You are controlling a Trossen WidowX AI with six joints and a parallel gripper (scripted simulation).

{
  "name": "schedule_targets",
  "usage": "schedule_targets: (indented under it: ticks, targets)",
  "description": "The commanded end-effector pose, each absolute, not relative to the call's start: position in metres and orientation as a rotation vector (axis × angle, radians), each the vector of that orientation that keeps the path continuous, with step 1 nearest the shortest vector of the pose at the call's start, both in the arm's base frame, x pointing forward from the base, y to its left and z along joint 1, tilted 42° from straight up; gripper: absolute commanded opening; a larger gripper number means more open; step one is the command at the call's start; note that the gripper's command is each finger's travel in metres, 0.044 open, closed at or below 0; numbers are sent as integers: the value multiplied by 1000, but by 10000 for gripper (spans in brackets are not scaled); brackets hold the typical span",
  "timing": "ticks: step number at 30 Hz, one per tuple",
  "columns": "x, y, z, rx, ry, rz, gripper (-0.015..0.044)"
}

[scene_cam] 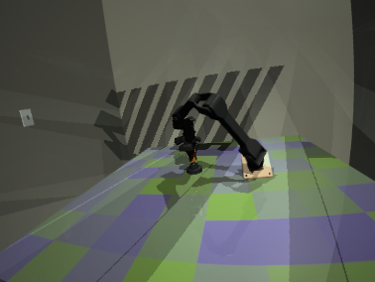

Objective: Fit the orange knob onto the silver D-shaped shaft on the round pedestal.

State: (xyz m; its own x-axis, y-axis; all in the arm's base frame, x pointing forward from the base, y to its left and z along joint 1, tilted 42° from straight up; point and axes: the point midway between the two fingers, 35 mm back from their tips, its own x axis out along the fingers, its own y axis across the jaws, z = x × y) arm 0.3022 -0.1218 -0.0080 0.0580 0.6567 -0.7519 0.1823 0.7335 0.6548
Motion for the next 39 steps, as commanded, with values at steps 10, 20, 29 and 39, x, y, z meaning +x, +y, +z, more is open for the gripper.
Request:
schedule_targets:
  ticks: [10,20,29,39]
  targets:
    - [303,-121,-9,716,1498,412,0]
    - [303,-120,-9,699,1492,427,0]
    - [303,-120,-10,750,1511,380,0]
    - [303,-120,-10,695,1491,430,0]
